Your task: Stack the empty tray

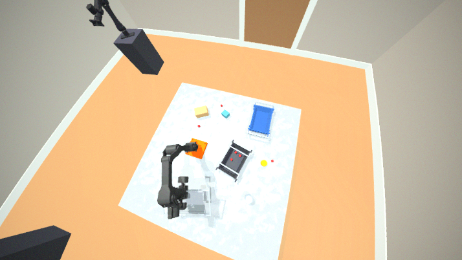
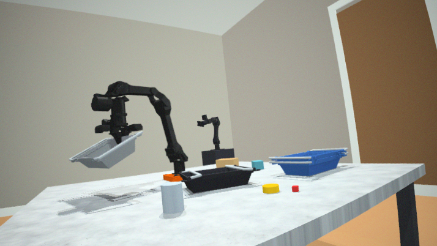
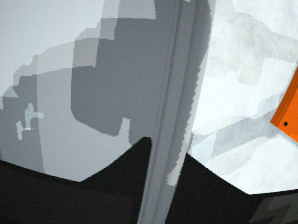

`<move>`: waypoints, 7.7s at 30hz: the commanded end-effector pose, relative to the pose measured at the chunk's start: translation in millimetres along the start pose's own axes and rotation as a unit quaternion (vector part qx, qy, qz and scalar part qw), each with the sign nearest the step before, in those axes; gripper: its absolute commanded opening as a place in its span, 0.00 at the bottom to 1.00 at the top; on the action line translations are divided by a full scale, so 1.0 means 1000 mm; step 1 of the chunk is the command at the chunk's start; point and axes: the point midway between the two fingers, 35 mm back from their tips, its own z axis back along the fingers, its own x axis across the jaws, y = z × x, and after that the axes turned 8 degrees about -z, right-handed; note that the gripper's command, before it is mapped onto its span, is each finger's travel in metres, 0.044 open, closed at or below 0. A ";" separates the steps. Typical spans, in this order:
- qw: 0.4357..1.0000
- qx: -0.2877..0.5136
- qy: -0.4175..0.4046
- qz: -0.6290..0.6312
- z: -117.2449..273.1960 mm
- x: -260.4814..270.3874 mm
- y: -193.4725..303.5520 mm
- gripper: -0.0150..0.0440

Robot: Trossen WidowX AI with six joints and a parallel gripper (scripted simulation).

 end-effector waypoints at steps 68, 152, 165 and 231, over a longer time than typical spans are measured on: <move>0.976 0.008 -0.008 0.219 0.010 -0.077 0.145 0.25; 0.871 0.015 -0.004 0.492 0.012 -0.269 0.246 0.25; 0.871 0.015 -0.004 0.492 0.012 -0.269 0.246 0.25; 0.871 0.015 -0.003 0.492 -0.050 -0.273 0.238 0.25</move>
